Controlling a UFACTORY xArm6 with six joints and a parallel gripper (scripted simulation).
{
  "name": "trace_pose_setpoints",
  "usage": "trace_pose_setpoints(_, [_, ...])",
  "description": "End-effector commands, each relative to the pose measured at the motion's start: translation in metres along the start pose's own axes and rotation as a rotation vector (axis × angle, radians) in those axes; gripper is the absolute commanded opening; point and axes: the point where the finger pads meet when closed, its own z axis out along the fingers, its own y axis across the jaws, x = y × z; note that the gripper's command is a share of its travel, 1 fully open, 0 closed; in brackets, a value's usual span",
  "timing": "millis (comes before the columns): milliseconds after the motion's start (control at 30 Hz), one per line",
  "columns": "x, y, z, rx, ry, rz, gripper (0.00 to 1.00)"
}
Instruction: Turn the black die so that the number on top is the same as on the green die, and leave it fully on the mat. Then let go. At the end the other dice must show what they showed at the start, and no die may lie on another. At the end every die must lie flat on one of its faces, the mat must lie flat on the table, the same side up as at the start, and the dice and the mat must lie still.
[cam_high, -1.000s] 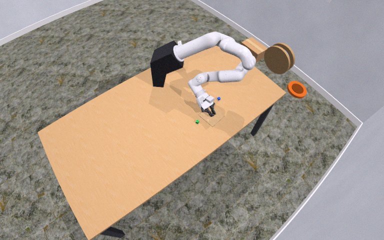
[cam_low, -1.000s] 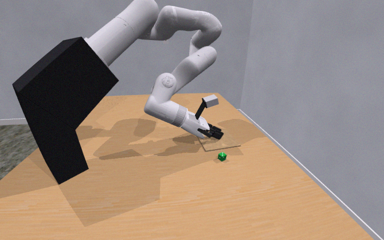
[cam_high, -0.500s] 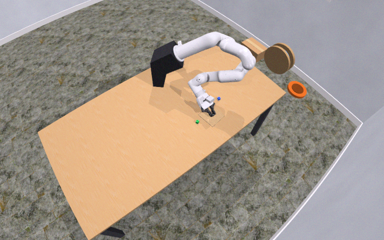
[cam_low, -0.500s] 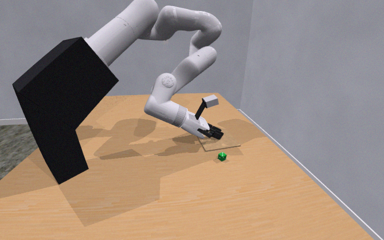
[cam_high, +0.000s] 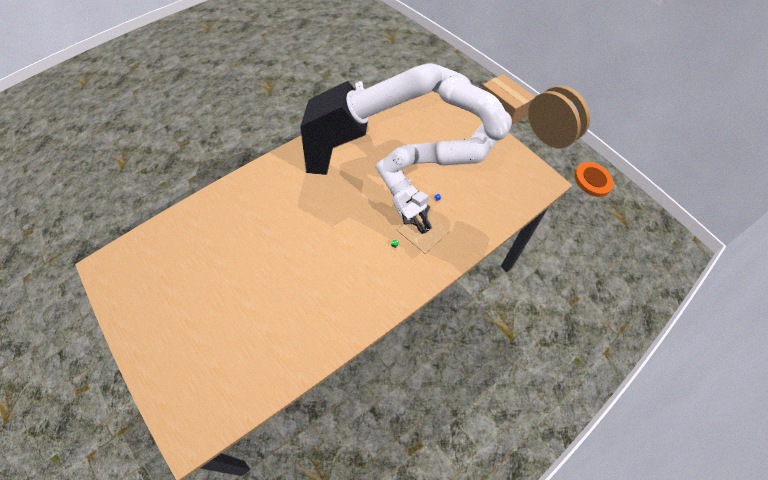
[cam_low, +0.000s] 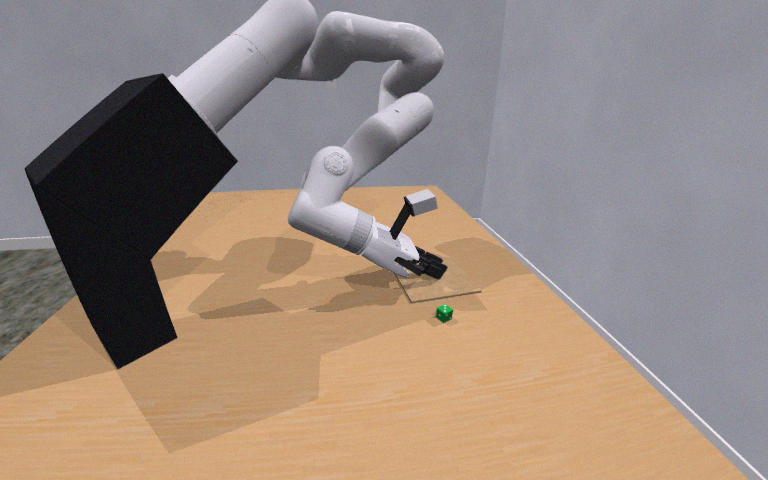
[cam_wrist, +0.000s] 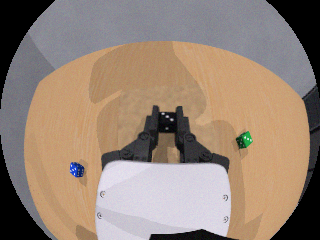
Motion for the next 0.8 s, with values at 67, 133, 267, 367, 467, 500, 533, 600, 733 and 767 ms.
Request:
trace_pose_setpoints(67, [0.0003, 0.0003, -0.0004, -0.001, 0.000, 0.000, 0.15])
trace_pose_setpoints(133, [0.0003, 0.0003, -0.0004, -0.001, 0.000, 0.000, 0.15])
trace_pose_setpoints(267, [0.0003, 0.0003, -0.0004, -0.001, 0.000, 0.000, 0.19])
trace_pose_setpoints(367, [0.0003, 0.0003, -0.0004, -0.001, 0.000, 0.000, 0.23])
trace_pose_setpoints(467, [0.0003, 0.0003, -0.0004, -0.001, 0.000, 0.000, 0.28])
trace_pose_setpoints(500, [0.0003, 0.0003, -0.0004, -0.001, 0.000, 0.000, 0.32])
trace_pose_setpoints(533, [0.0003, 0.0003, -0.0004, -0.001, 0.000, 0.000, 0.32])
trace_pose_setpoints(600, [0.0003, 0.0003, -0.0004, -0.001, 0.000, 0.000, 0.32])
trace_pose_setpoints(733, [0.0003, 0.0003, -0.0004, -0.001, 0.000, 0.000, 0.36])
trace_pose_setpoints(767, [0.0003, 0.0003, -0.0004, -0.001, 0.000, 0.000, 0.36])
